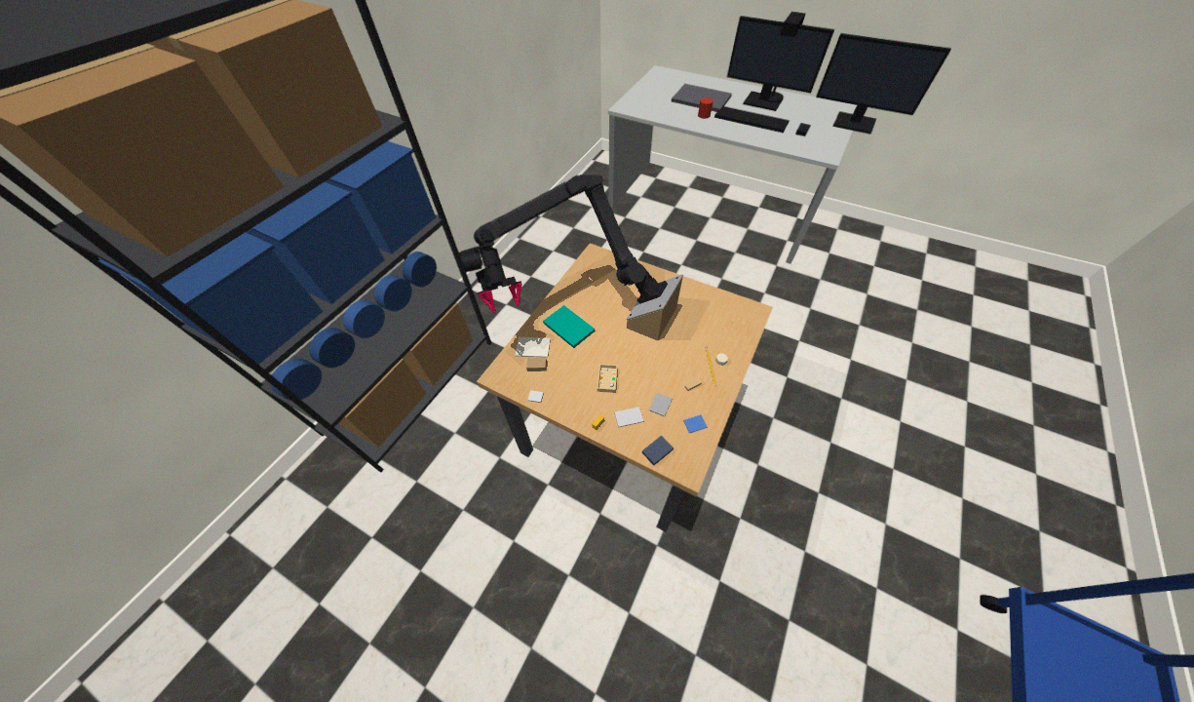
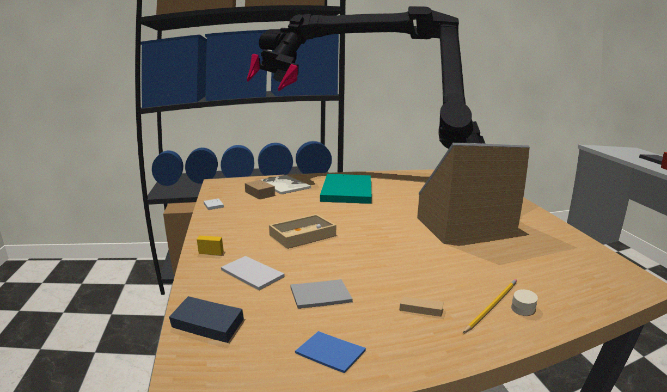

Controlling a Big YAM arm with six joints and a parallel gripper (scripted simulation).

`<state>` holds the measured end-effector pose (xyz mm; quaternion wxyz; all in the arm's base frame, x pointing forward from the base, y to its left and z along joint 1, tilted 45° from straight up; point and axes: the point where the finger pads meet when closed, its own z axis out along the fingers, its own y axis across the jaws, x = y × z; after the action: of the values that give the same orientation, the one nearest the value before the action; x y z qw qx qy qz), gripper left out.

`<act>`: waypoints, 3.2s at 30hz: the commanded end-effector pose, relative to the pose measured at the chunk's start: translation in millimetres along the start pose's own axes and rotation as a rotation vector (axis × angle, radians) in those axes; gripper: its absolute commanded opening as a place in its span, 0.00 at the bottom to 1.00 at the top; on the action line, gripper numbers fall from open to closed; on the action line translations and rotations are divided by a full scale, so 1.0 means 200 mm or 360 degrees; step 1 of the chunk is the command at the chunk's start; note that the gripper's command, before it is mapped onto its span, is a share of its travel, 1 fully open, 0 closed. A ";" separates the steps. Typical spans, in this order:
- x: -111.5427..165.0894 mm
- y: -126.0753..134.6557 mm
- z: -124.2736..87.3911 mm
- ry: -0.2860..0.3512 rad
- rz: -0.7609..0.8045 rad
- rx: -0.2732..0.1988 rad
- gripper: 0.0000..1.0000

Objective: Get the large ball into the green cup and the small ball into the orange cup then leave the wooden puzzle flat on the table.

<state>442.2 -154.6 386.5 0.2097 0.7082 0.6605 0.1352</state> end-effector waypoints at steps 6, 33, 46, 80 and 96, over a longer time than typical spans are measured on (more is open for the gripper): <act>0.25 -0.21 0.61 -0.0068 -0.0757 0.0345 1.00; 0.80 -1.18 1.55 -0.0051 -0.3379 0.1495 1.00; 0.80 -1.17 1.57 -0.0047 -0.3373 0.1496 1.00; 0.80 -1.17 1.57 -0.0050 -0.3366 0.1495 0.87; 0.80 -1.17 1.57 -0.0050 -0.3366 0.1495 0.87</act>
<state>385.4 -36.2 -19.6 -0.0812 -0.1807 0.9062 -0.3736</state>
